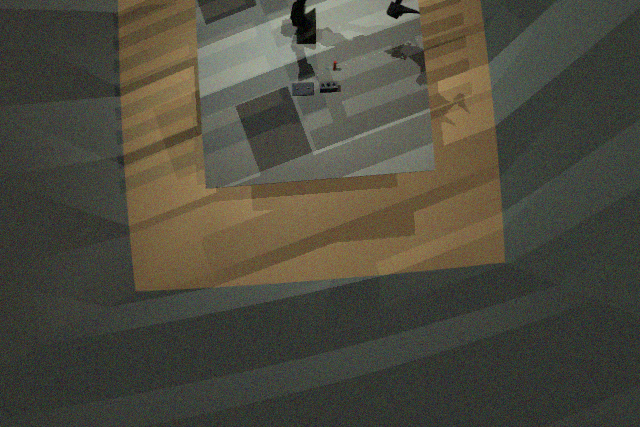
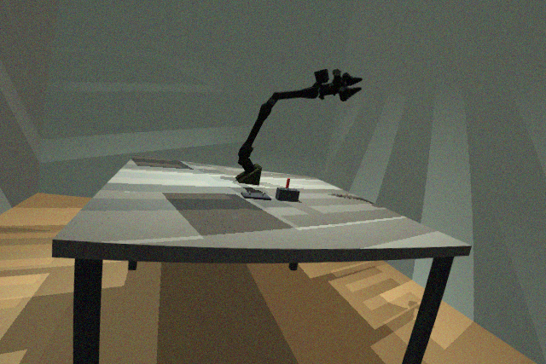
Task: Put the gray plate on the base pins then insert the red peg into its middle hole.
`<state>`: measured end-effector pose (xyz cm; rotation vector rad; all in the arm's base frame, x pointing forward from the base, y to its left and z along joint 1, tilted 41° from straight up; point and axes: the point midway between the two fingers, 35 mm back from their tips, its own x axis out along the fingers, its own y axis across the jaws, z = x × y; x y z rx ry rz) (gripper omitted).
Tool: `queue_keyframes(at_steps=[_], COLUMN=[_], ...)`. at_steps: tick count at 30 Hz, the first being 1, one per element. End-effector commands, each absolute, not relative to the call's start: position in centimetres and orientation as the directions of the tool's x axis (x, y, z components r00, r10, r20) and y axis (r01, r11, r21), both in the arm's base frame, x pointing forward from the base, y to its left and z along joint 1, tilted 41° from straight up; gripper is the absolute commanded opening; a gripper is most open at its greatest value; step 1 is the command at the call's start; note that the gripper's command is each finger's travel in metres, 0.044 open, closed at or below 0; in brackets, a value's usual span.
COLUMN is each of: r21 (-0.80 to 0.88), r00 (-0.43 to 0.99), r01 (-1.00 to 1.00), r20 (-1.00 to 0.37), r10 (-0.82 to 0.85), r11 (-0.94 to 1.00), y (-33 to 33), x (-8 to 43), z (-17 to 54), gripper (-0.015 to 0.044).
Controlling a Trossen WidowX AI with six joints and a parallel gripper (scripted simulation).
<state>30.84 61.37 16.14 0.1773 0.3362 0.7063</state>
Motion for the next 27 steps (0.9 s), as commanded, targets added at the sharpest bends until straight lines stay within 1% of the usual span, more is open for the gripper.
queue_keyframes(at_steps=[1,5,9,12,15,18,21,24,27], r21=[-0.005,-0.222,-0.398,-0.489,-0.529,-0.519,-0.457,-0.348,-0.197], r00=[0.74,0.733,0.693,0.637,0.562,0.471,0.365,0.247,0.12], r01=[-0.573,-0.567,-0.594,-0.639,-0.703,-0.777,-0.854,-0.924,-0.977], r20=[-0.431,-0.574,-0.695,-0.769,-0.823,-0.855,-0.866,-0.856,-0.825], r10=[0.515,0.364,0.193,0.053,-0.086,-0.218,-0.341,-0.453,-0.552], r11=[0.819,0.793,0.699,0.594,0.476,0.358,0.248,0.154,0.082], y=[56.3,51.2,45.3,40.6,35.8,31.0,26.4,21.9,17.6], x=[35.0,37.7,39.6,40.4,40.6,40.4,39.6,38.5,37.1], z=[12.0,8.7,5.9,4.0,2.6,1.6,1.2,1.2,1.6], gripper=[0.044,0.044,0.044,0.044,0.044,0.044,0.044,0.044,0.044])
